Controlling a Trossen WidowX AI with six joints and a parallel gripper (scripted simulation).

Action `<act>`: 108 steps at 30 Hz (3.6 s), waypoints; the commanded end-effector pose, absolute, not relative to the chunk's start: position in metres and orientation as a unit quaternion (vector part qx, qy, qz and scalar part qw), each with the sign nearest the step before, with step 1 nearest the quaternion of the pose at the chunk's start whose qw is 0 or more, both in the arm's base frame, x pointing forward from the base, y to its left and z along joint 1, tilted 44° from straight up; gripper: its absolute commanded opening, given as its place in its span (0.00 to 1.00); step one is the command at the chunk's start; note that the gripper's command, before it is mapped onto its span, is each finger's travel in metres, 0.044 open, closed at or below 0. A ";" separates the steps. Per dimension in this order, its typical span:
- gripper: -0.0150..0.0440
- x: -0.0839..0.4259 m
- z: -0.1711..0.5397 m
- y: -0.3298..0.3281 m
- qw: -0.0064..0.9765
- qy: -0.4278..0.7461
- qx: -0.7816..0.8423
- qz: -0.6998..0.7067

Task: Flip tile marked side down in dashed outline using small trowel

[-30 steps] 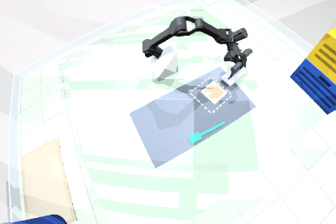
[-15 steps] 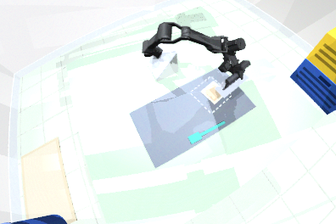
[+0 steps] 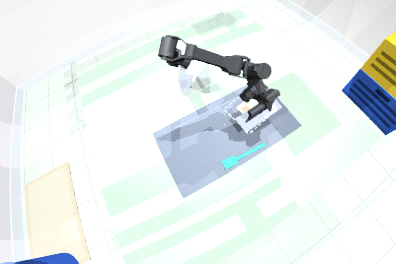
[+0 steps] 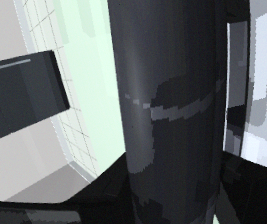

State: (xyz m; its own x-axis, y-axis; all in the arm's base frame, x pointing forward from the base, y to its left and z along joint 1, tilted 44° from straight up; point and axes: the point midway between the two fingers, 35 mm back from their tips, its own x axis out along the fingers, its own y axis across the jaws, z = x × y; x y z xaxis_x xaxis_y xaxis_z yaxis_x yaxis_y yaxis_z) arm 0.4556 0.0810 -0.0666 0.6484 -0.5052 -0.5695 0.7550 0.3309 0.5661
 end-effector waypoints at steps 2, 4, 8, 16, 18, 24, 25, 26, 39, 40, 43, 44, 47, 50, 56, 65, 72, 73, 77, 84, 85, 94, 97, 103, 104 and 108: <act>0.25 0.457 -0.036 0.059 0.800 0.136 0.437 -0.388; 0.25 0.456 -0.025 0.047 0.799 0.131 0.439 -0.390; 0.25 0.451 -0.004 0.022 0.796 0.120 0.445 -0.393; 0.25 0.434 0.035 -0.026 0.792 0.094 0.452 -0.399; 0.25 0.428 0.044 -0.038 0.792 0.087 0.453 -0.400; 0.25 0.408 0.069 -0.070 0.791 0.065 0.454 -0.404; 0.25 0.404 0.073 -0.075 0.791 0.061 0.454 -0.405; 0.25 0.400 0.077 -0.080 0.791 0.057 0.454 -0.406; 0.25 0.340 0.117 -0.136 0.794 0.001 0.444 -0.416; 0.25 0.335 0.120 -0.140 0.794 -0.003 0.442 -0.417; 0.25 0.319 0.126 -0.150 0.795 -0.017 0.437 -0.420; 0.25 0.314 0.128 -0.153 0.796 -0.022 0.435 -0.421; 0.25 0.298 0.134 -0.161 0.797 -0.036 0.428 -0.425; 0.25 0.282 0.139 -0.168 0.798 -0.050 0.421 -0.428; 0.25 0.269 0.142 -0.174 0.799 -0.062 0.414 -0.432; 0.25 0.270 0.133 -0.182 0.799 -0.061 0.414 -0.432; 0.25 0.270 0.124 -0.190 0.799 -0.061 0.414 -0.432; 0.25 0.270 0.123 -0.191 0.799 -0.061 0.414 -0.432; 0.25 0.269 0.118 -0.195 0.799 -0.061 0.414 -0.432; 0.34 0.268 0.114 -0.199 0.799 -0.061 0.414 -0.432; 0.39 0.268 0.114 -0.199 0.799 -0.061 0.414 -0.432; 0.76 0.268 0.114 -0.199 0.799 -0.061 0.414 -0.432; 0.76 0.268 0.114 -0.199 0.799 -0.061 0.414 -0.432; 0.76 0.268 0.114 -0.198 0.799 -0.061 0.414 -0.432; 0.76 0.267 0.115 -0.197 0.799 -0.061 0.414 -0.432; 0.76 0.261 0.120 -0.188 0.799 -0.061 0.414 -0.433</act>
State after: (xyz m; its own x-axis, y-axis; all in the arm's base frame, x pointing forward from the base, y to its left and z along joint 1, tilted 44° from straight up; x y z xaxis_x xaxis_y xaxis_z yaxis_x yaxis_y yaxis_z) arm 0.2652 -0.1934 0.1165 0.6189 -0.7398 -0.2640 0.6433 0.2845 0.7108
